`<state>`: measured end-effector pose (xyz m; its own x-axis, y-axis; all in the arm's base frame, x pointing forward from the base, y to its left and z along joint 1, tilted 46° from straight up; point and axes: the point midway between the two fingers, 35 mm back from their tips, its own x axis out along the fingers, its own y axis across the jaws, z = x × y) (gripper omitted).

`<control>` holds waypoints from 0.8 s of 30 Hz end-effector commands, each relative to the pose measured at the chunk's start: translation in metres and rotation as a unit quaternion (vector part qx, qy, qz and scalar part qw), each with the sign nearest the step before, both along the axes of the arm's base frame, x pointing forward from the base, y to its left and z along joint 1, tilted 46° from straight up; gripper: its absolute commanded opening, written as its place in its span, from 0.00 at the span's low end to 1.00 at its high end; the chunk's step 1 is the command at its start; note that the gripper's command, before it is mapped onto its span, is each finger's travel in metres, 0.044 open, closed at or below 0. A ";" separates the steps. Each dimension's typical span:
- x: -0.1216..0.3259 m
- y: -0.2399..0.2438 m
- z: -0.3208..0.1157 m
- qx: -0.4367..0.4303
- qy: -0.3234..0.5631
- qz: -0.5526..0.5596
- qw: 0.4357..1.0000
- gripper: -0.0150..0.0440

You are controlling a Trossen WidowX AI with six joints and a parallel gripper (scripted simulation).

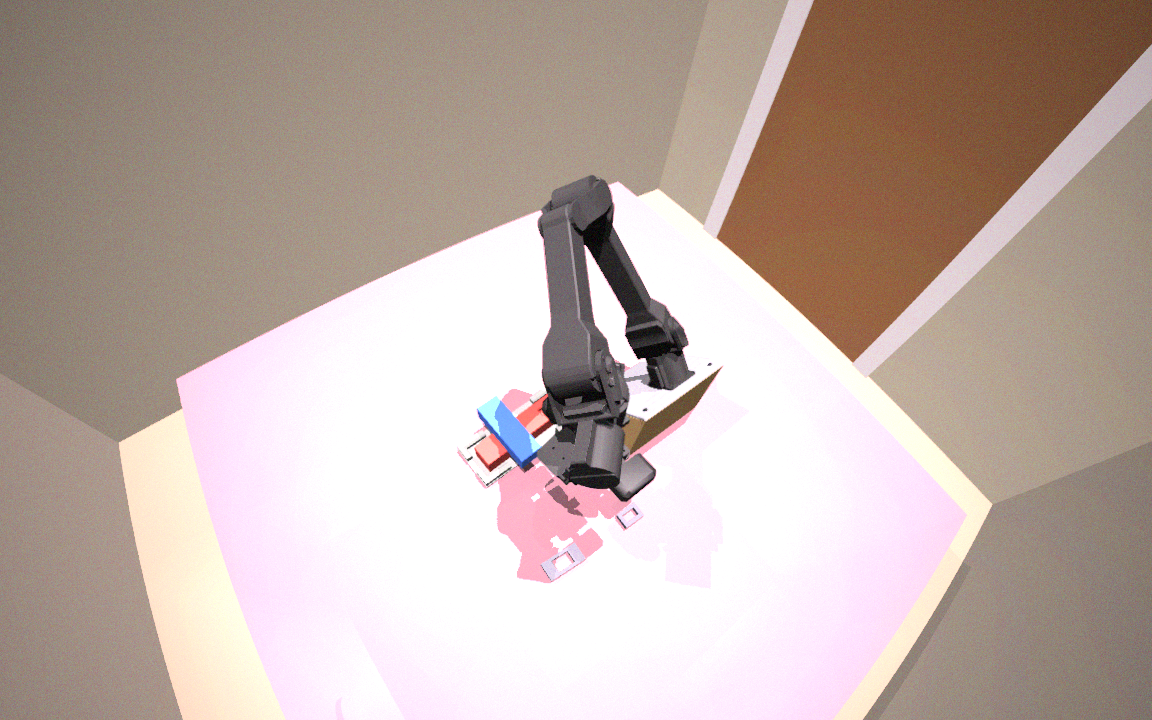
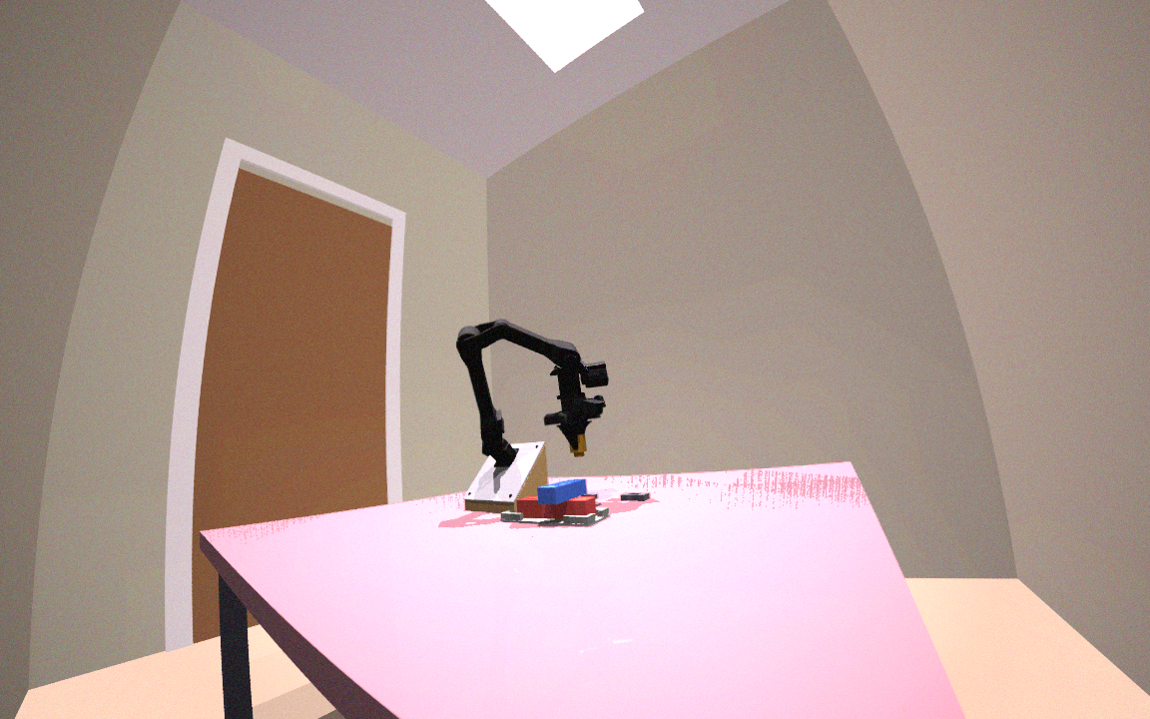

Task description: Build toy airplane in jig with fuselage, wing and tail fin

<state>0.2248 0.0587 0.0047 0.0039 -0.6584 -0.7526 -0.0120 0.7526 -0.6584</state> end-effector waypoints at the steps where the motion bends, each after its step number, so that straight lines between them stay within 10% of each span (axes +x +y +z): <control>1: 0.001 -0.012 0.008 -0.001 0.002 0.005 1.000 0.25; 24: -0.003 -0.078 0.046 -0.009 0.009 0.018 1.000 0.25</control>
